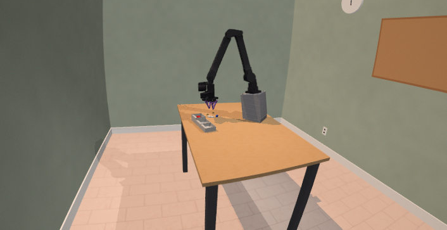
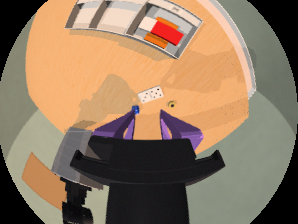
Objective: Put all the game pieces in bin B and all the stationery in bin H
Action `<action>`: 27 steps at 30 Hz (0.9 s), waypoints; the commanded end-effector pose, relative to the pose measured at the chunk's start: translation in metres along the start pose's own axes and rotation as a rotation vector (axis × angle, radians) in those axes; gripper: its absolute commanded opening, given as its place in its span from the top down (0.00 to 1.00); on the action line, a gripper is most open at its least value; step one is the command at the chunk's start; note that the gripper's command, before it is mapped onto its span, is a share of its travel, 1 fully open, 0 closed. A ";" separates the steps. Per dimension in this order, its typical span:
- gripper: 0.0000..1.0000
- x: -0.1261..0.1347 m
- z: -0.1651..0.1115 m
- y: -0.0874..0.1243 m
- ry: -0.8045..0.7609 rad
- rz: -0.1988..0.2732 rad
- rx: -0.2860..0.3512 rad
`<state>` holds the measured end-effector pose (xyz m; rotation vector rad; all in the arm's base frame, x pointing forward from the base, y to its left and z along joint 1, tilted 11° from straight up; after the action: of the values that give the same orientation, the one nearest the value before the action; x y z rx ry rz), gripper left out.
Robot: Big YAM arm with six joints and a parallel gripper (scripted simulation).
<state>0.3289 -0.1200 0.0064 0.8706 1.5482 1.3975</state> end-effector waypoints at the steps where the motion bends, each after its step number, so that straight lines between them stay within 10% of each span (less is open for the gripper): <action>1: 0.61 -0.005 0.007 0.011 -0.156 -0.013 -0.022; 27: 0.61 -0.018 0.008 0.011 -0.772 0.003 -0.024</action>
<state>0.3326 -0.1255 0.0109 1.2012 1.0532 0.9795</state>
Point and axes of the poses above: the point where the finger pads meet when closed, its own y axis back along the fingers, its own x axis across the jaws, z = x × y, the point moved 9 cm from there along y, back along the fingers, and after that the axes turned 5 degrees about -y, right-handed, at the moved point
